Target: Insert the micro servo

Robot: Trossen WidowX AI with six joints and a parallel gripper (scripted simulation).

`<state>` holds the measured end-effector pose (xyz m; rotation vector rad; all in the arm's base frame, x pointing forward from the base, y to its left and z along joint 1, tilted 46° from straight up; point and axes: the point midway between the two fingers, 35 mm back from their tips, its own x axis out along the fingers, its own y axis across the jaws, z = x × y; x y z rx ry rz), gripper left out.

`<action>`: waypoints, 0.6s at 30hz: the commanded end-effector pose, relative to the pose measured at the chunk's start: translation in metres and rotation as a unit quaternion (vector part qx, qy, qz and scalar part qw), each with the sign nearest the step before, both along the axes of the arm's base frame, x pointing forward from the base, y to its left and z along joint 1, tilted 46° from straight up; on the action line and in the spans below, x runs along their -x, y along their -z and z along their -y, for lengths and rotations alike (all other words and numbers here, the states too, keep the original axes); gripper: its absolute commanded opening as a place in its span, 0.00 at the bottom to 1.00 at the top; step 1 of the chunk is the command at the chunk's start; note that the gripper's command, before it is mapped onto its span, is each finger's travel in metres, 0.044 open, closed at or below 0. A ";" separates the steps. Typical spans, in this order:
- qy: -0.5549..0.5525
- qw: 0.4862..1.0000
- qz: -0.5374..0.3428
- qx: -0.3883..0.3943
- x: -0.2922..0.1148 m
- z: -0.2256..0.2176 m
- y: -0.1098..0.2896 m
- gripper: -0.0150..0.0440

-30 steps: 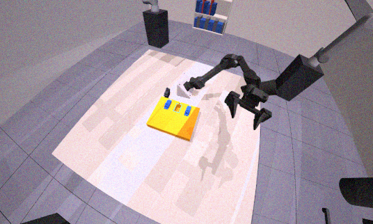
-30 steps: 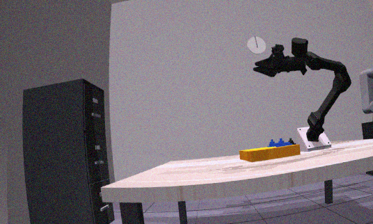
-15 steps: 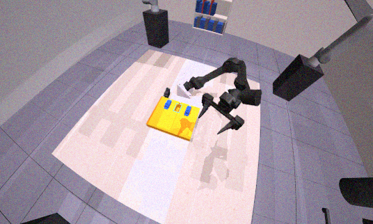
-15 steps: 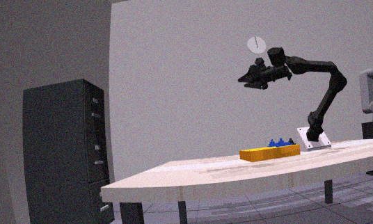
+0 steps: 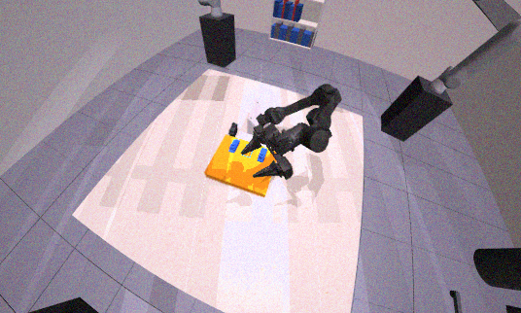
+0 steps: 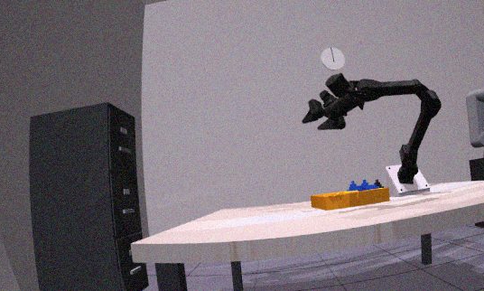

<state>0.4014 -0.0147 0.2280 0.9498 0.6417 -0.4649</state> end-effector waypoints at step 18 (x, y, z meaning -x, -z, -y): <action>0.182 0.951 -0.207 -0.136 0.043 0.076 0.134 1.00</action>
